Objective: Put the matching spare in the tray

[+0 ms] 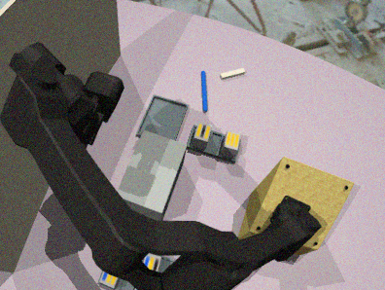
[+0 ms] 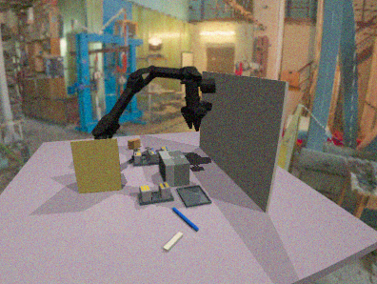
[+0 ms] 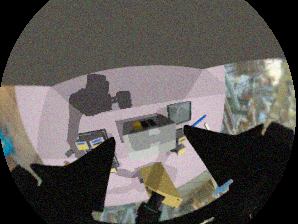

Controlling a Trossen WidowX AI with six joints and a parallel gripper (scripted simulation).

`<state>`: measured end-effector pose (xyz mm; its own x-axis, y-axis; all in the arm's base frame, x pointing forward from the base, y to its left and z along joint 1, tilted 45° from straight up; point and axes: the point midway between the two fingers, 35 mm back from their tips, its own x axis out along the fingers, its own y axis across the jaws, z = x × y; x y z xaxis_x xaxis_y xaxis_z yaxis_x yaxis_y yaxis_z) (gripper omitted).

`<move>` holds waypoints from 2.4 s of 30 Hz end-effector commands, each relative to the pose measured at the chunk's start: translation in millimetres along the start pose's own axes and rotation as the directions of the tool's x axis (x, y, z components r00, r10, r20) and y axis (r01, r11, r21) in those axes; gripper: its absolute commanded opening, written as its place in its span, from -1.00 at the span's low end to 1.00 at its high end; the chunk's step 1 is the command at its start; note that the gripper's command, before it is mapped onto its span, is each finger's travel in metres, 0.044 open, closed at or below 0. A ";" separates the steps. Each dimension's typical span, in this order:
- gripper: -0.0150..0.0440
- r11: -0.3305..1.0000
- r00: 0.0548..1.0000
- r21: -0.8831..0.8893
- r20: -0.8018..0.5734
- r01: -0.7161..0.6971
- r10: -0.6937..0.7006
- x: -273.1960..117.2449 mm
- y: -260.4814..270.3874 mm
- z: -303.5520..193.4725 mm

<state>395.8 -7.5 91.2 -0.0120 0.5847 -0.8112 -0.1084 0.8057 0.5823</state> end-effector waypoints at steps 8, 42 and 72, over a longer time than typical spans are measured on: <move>1.00 0.988 0.987 0.004 -0.034 -0.156 0.156 8.9 -34.9 -14.0; 1.00 0.823 0.991 -0.554 -0.036 -0.127 0.129 37.0 107.0 -67.6; 0.53 0.009 0.984 -0.999 -0.039 -0.041 0.171 61.6 221.2 -233.9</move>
<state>141.8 176.1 169.0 -0.0660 0.7132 -0.6979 -0.9935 -0.1120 -0.0206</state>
